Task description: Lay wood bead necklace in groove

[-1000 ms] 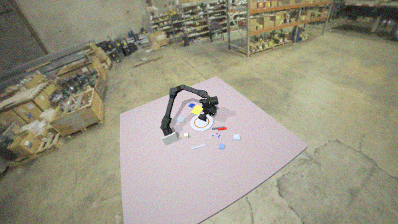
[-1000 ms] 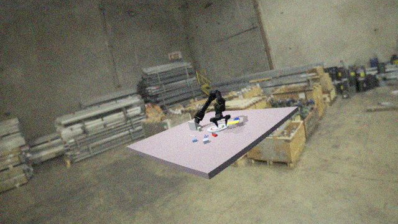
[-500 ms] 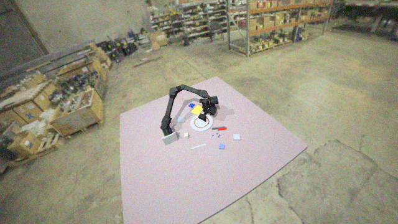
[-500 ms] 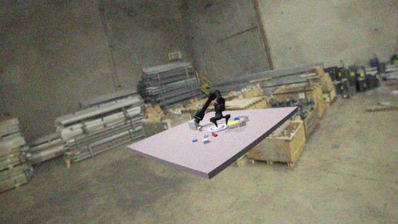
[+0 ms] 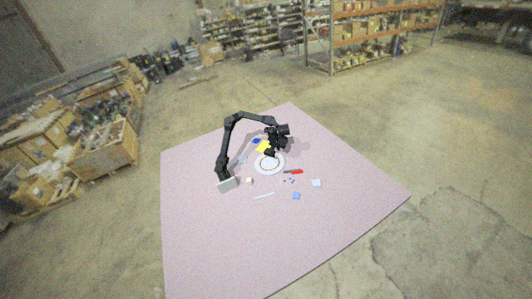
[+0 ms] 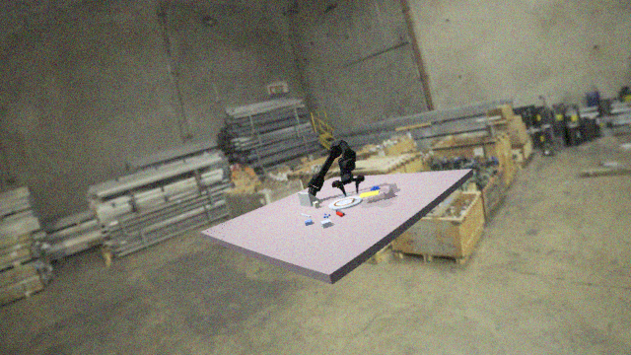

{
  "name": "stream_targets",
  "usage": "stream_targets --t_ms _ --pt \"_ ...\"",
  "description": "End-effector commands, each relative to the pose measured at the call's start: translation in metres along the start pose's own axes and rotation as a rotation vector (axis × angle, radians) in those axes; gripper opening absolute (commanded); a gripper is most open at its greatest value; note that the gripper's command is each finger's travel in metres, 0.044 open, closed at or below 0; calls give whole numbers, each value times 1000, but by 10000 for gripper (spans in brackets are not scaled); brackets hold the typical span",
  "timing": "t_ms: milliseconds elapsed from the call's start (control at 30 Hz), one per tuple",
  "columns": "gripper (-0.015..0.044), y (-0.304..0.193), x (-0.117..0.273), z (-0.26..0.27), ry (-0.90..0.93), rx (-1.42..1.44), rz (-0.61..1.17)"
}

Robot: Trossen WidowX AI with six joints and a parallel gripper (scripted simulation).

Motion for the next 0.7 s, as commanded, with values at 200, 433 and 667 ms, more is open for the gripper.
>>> stream_targets --t_ms 200,433,667 --pt "120 -1 -6 1 0 16 -4" --pt "120 -1 -14 1 -3 15 -3" --pt "120 -1 -26 0 -6 14 0"
Point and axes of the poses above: the point midway between the two fingers, 35 mm back from their tips, its own x axis back along the fingers, its own z axis across the jaws, y = z × x, the point moved 4 cm from there along x, back along the fingers, and after that the axes turned 8 degrees about -x, right-handed, at the moved point
